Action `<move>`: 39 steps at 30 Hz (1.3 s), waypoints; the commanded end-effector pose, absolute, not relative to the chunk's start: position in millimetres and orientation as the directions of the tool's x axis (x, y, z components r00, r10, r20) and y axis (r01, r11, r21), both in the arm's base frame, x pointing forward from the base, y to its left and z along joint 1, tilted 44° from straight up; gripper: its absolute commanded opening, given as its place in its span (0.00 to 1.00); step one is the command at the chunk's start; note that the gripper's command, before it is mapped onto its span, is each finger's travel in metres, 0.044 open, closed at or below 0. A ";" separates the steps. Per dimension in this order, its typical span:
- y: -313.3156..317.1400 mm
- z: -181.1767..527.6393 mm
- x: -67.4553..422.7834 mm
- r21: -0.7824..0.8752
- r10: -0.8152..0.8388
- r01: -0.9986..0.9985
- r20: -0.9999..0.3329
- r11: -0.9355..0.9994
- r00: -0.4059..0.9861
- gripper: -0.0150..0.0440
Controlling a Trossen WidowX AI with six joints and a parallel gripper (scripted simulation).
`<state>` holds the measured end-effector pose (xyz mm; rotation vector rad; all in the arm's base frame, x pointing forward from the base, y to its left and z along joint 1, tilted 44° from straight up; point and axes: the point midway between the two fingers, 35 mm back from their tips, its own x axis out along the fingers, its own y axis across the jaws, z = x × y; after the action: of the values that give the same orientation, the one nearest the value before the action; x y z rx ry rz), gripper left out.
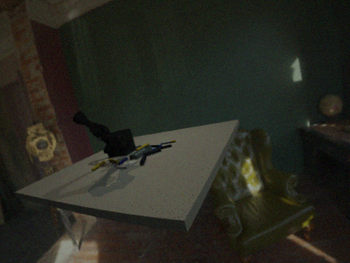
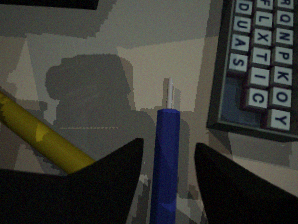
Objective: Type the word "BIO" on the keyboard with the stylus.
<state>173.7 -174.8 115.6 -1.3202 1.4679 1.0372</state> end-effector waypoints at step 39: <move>-195.6 94.3 170.9 0.028 -0.262 -0.996 -0.964 0.087 -0.050 0.38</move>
<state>170.8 -195.8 93.9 -1.3187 1.4704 1.0386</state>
